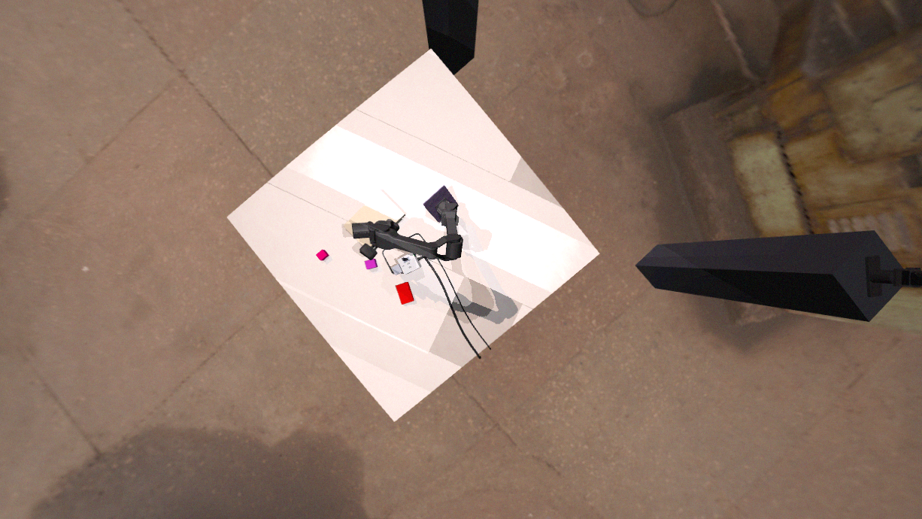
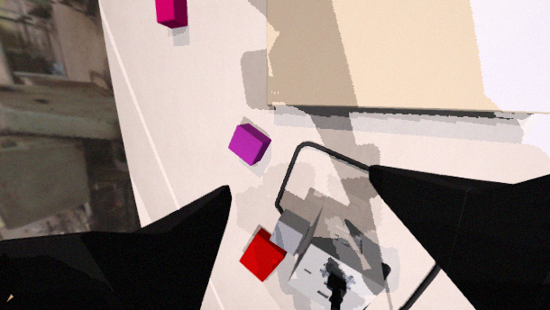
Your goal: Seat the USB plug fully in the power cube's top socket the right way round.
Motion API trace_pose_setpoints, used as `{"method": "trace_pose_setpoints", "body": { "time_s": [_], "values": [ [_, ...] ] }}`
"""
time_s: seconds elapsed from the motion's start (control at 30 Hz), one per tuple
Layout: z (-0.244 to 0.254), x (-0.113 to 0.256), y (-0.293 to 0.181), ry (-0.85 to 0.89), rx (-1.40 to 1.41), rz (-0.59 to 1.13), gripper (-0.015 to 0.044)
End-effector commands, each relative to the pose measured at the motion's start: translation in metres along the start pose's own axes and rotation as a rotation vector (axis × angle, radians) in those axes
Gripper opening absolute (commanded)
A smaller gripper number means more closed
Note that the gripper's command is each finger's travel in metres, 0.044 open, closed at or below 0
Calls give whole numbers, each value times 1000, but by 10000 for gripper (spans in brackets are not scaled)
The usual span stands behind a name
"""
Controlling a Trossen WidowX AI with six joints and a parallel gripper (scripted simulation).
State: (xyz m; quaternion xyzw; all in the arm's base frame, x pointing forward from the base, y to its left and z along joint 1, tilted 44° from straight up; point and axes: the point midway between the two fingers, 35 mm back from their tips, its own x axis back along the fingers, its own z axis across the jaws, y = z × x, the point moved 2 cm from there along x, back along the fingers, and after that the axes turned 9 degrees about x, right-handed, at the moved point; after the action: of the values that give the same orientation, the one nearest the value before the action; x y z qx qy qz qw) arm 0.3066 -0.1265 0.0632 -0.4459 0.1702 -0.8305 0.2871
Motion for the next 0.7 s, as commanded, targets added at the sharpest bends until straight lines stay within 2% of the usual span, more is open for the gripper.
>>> {"method": "trace_pose_setpoints", "body": {
  "time_s": [0.0,0.23,0.67],
  "values": [
    [25,9,-64,-257,-290,47,440],
    [35,19,-108,-432,-464,44,440],
    [32,21,-111,-441,-473,43,440]
  ]
}}
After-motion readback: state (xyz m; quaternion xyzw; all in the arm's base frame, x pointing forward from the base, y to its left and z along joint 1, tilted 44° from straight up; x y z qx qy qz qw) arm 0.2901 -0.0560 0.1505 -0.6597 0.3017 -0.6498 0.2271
